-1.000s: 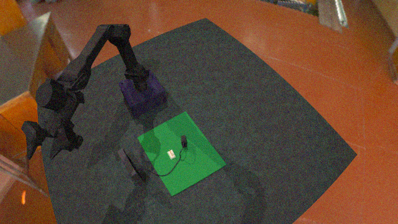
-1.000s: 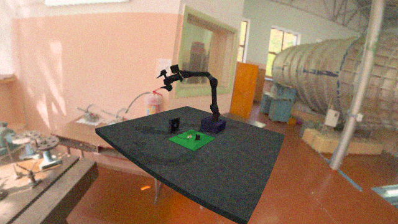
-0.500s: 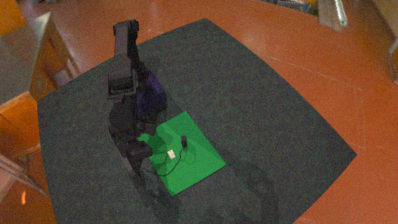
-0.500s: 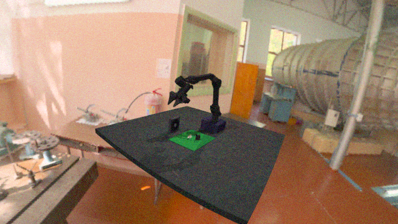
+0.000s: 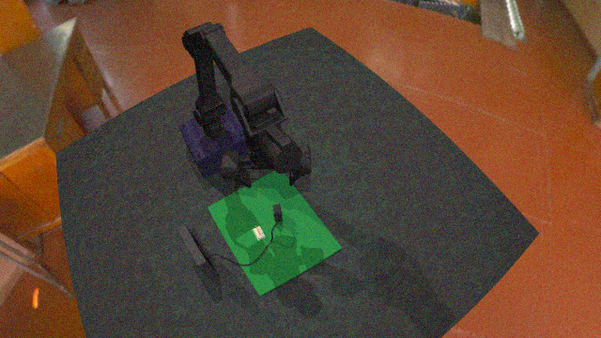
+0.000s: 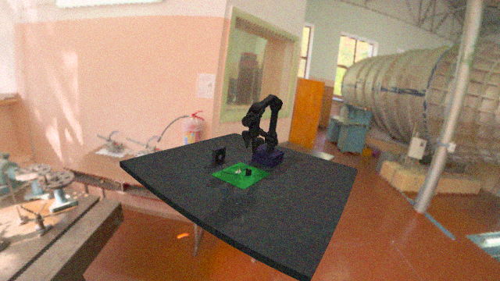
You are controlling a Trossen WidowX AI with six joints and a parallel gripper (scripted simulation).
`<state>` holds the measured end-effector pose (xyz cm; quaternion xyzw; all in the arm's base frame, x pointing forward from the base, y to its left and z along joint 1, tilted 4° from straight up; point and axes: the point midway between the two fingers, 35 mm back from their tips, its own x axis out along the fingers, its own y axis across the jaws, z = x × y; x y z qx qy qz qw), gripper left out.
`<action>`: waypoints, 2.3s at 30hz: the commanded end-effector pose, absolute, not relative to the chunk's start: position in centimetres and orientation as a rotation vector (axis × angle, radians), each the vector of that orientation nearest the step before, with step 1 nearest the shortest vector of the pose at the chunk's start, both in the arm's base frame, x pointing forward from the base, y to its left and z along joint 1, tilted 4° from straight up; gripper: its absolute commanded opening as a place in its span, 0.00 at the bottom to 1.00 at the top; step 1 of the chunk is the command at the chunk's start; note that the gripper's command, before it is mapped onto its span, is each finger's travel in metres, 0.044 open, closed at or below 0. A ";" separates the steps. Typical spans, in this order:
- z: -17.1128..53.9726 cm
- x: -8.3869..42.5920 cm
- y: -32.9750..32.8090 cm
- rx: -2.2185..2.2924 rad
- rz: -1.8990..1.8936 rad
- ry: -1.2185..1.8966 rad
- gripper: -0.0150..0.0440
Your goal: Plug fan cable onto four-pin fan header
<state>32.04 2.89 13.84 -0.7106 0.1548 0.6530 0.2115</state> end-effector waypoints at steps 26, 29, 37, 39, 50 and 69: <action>3.1 31.6 4.3 -1.970 1.887 0.376 1.00; 2.6 31.7 4.4 -1.970 1.887 0.376 1.00; 1.3 31.8 4.5 -1.970 1.887 0.376 1.00; 1.0 31.8 4.5 -1.970 1.887 0.376 1.00; -0.8 31.8 4.6 -1.969 1.888 0.376 1.00; -1.1 32.0 4.6 -1.978 1.887 0.373 0.51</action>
